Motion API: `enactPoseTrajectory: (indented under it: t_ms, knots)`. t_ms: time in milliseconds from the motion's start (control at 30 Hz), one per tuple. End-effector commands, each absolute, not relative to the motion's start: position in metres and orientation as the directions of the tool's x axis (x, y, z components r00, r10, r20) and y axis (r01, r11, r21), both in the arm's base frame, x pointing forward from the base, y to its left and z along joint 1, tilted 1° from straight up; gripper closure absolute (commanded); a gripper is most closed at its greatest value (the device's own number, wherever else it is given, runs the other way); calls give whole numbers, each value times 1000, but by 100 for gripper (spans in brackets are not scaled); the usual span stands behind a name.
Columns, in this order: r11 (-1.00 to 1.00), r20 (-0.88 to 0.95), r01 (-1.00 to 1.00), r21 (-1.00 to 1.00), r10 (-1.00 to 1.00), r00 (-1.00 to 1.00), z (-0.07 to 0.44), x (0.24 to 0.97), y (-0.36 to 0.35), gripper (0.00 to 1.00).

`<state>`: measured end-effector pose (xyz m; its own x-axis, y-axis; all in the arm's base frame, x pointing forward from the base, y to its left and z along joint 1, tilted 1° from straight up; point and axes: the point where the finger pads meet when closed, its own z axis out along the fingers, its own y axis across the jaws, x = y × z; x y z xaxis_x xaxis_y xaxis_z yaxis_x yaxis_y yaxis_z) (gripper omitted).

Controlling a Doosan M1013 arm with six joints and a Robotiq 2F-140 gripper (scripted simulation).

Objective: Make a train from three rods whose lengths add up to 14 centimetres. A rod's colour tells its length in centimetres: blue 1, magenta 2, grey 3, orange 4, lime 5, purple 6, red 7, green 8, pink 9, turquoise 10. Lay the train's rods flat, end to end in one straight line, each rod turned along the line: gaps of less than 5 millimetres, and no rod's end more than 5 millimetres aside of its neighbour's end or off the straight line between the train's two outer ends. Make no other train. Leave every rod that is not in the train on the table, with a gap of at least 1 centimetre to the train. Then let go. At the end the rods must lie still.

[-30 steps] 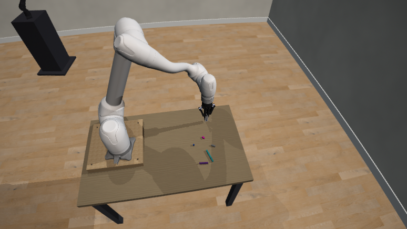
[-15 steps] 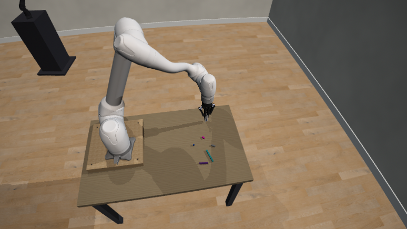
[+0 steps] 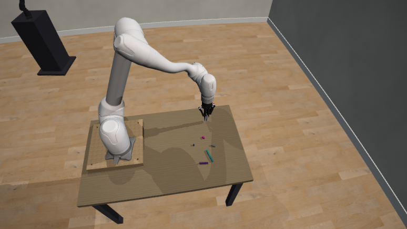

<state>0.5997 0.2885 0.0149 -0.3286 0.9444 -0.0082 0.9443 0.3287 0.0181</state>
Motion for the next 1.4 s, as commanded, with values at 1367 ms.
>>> enactPoseTrajectory:
  t_ms: [1367]
  knots:
    - [325,-5,945,14,946,-325,5,597,290,97]
